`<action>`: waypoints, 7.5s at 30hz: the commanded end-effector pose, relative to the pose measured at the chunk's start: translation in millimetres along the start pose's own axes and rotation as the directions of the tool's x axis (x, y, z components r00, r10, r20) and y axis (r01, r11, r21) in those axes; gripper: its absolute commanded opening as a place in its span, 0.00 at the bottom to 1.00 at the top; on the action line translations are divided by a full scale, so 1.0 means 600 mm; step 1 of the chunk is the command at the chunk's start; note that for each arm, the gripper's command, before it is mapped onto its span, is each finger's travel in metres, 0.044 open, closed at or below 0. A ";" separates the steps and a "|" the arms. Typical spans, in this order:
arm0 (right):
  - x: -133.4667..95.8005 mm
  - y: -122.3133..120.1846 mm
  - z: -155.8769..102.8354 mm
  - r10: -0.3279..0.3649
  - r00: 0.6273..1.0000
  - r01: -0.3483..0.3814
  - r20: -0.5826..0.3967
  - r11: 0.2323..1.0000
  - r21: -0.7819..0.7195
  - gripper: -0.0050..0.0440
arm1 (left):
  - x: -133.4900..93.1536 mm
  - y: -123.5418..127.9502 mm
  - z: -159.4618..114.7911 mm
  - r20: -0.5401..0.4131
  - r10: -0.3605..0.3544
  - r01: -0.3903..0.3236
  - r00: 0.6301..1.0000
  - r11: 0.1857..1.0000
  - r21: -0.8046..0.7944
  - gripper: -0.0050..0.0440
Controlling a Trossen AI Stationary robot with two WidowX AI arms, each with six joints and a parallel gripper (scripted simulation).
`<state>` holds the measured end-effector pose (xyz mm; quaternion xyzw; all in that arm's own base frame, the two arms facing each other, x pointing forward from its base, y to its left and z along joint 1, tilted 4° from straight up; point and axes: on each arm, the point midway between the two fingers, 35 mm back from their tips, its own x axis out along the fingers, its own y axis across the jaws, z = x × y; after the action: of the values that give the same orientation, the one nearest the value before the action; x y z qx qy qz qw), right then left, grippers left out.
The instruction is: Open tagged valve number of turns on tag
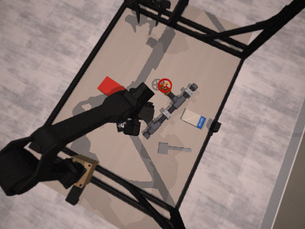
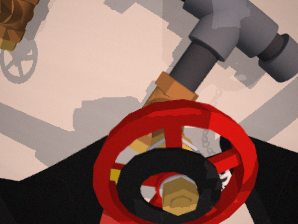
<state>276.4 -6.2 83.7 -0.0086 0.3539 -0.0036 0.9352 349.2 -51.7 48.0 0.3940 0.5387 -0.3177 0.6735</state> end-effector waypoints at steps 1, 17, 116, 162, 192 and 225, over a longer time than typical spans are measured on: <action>0.000 0.000 0.000 0.000 1.000 0.000 0.000 1.000 0.000 0.92 | 0.000 0.000 0.000 0.000 0.000 0.000 1.000 0.992 -0.126 0.10; 0.000 0.000 0.000 0.000 1.000 0.000 0.000 1.000 0.000 0.92 | 0.000 0.000 0.000 0.000 0.002 -0.001 1.000 0.448 -0.894 0.10; 0.000 0.000 0.000 0.000 1.000 0.000 0.000 1.000 0.000 0.92 | 0.001 0.000 0.000 0.000 0.002 -0.002 1.000 1.000 -0.005 0.10; 0.000 0.000 0.000 0.000 1.000 0.000 0.000 1.000 0.000 0.92 | 0.000 0.000 0.000 -0.001 0.002 0.000 1.000 -0.143 -0.990 0.64; 0.000 0.000 0.000 0.000 1.000 0.000 0.000 1.000 0.000 0.92 | 0.000 0.000 0.000 -0.001 0.001 -0.001 1.000 0.863 -0.506 0.92; 0.000 0.000 0.000 0.000 1.000 0.000 0.000 1.000 0.000 0.92 | 0.001 0.000 0.000 -0.001 0.002 -0.002 1.000 1.000 -0.022 0.33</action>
<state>276.5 -6.2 83.8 -0.0086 0.3537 -0.0036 0.9353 349.2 -51.6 47.7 0.3867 0.5421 -0.3120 0.6776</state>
